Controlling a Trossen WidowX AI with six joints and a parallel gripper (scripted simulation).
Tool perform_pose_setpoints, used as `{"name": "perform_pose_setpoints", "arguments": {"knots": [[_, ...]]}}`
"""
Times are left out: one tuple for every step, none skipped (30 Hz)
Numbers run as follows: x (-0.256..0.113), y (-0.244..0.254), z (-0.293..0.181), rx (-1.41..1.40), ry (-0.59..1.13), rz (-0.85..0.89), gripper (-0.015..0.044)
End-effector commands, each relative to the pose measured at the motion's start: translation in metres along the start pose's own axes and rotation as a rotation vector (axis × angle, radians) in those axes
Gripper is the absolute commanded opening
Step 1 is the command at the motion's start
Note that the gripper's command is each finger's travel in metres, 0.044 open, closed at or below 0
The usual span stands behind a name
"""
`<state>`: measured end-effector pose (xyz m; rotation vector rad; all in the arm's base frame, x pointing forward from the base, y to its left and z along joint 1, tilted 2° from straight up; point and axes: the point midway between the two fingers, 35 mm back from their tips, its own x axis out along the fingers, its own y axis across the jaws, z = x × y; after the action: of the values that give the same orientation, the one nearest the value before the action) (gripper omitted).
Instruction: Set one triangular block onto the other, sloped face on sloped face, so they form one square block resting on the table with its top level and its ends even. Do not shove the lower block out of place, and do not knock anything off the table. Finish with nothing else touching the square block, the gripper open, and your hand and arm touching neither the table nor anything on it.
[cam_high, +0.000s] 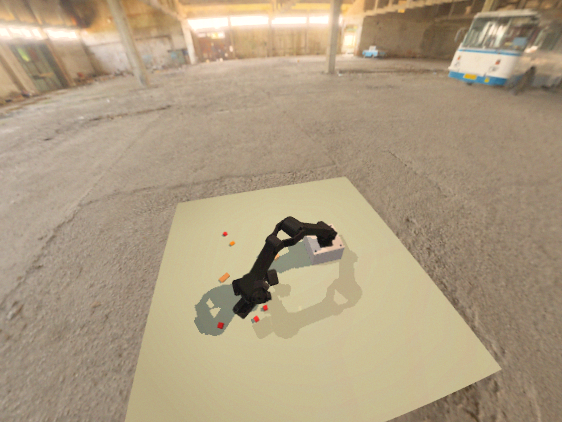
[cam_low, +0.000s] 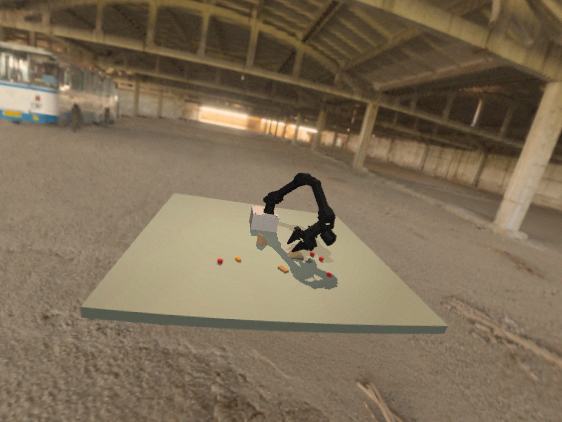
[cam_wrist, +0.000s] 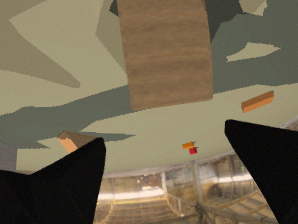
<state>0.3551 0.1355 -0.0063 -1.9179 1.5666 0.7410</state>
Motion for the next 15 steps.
{"name": "perform_pose_setpoints", "arguments": {"knots": [[0.000,0.001,0.000,-0.005,-0.003,0.003,0.0440],[0.000,0.001,0.000,-0.005,-0.003,0.003,0.0440],[-0.002,0.001,-0.002,-0.004,-0.003,0.003,0.0440],[-0.007,0.000,-0.007,-0.004,-0.003,0.003,0.0440],[-0.015,-0.001,-0.014,-0.003,-0.003,0.003,0.0440],[-0.026,-0.003,-0.026,-0.003,-0.002,0.002,0.0440],[-0.038,-0.003,-0.039,-0.002,-0.002,0.001,0.0440],[-0.051,-0.003,-0.053,-0.001,-0.001,0.001,0.0440],[-0.061,-0.002,-0.064,0.000,0.000,0.000,0.0440],[-0.067,-0.001,-0.071,0.000,0.000,0.000,0.0440],[-0.069,-0.001,-0.073,0.000,0.000,0.000,0.0440],[-0.069,-0.001,-0.073,0.000,0.000,0.000,0.0440],[-0.069,-0.001,-0.073,0.000,0.000,0.000,0.0440],[-0.069,-0.001,-0.073,0.000,0.000,0.000,0.0440],[-0.067,-0.002,-0.071,0.003,-0.002,-0.002,0.0440]]}}
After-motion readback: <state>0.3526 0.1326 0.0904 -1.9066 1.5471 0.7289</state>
